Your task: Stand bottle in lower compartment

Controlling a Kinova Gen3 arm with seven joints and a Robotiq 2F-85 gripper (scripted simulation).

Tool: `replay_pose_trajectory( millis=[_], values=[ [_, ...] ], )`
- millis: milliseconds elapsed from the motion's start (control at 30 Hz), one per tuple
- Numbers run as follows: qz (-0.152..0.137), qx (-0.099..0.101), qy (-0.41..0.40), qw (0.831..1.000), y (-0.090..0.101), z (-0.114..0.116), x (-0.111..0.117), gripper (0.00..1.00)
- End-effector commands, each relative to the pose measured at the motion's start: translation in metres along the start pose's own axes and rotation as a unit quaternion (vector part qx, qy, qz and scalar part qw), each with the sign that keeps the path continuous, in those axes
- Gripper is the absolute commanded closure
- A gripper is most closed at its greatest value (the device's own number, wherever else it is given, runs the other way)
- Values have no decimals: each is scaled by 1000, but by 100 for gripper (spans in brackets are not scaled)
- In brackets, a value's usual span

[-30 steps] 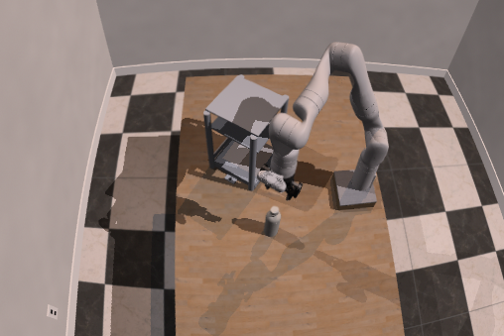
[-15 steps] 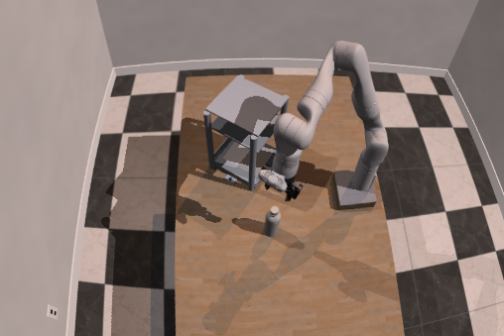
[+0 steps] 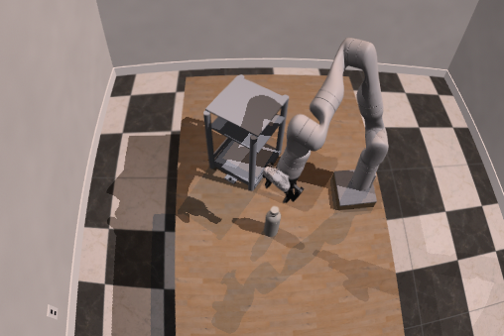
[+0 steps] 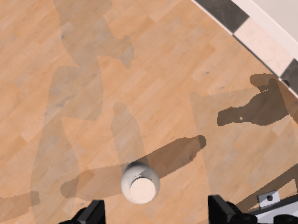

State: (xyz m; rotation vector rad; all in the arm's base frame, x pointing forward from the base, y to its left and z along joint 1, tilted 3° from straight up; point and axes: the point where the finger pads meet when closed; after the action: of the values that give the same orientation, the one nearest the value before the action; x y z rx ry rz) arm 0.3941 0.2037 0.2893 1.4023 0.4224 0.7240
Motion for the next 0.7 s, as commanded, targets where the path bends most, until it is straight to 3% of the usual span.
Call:
replay_pose_trajectory(
  millis=[0, 667],
  values=[
    [12, -17, -7, 1000, 3, -1, -4, 22],
    [98, -98, -97, 986, -1, 0, -4, 22]
  ],
)
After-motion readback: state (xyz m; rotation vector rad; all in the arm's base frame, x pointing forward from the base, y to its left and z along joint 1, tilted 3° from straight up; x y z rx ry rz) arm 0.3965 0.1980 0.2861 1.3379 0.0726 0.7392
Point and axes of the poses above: the point where the finger pads meet when closed, its own y axis back along the fingers, its own z axis across the jaws, x = y × z, and after that the axes turned 6 degrees about -y, right-handed
